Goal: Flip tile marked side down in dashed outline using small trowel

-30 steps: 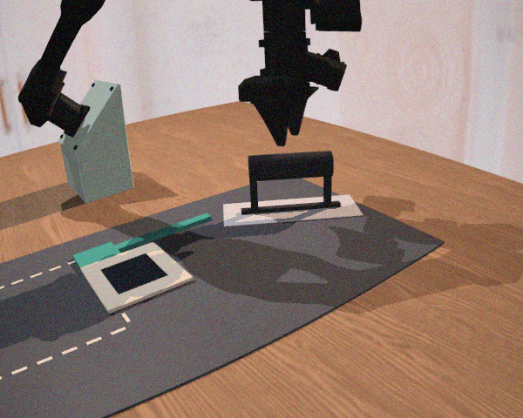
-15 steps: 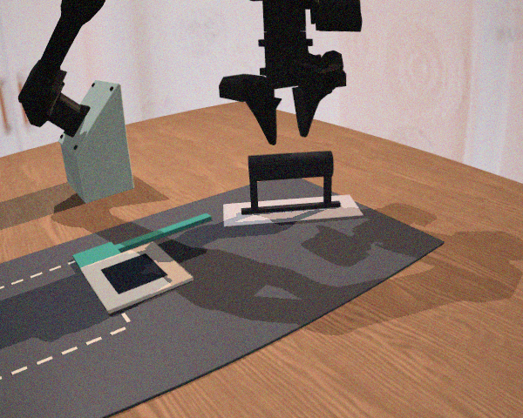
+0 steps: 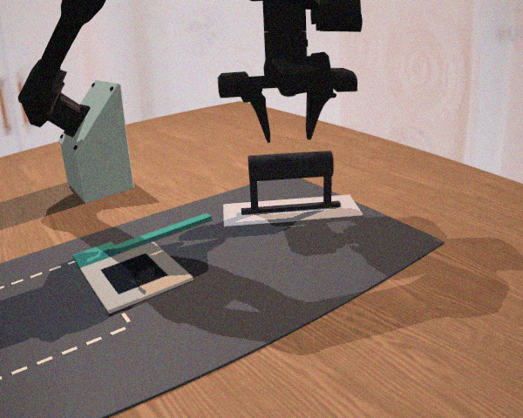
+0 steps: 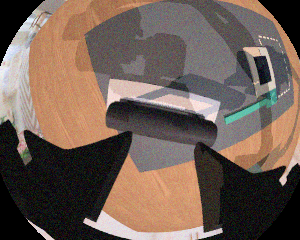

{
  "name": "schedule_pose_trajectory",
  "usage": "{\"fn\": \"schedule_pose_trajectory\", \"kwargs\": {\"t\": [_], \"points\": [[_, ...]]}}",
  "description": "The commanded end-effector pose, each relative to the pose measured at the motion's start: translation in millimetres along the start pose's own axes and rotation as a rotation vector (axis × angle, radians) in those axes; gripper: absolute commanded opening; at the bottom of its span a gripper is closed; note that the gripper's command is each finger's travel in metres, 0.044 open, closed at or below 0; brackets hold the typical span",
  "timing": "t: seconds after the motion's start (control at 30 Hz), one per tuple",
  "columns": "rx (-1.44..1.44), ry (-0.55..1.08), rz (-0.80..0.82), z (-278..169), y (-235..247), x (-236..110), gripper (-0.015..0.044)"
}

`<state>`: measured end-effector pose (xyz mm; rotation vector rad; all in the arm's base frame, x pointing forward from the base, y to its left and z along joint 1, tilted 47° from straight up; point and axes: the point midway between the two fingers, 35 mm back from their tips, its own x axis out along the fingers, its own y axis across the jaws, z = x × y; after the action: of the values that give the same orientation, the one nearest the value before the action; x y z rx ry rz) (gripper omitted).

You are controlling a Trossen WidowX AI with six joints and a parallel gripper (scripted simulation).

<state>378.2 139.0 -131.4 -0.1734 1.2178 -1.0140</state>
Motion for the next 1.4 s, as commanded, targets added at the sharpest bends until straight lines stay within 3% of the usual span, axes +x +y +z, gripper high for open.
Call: {"fn": "schedule_pose_trajectory", "kwargs": {"t": [0.0, 1.37], "points": [[0.136, 0.003, -0.002, -0.4, -0.1, 0.4, 0.0270], [1.560, 0.002, -0.003, 0.3, 0.7, 0.8, 0.0270]]}}
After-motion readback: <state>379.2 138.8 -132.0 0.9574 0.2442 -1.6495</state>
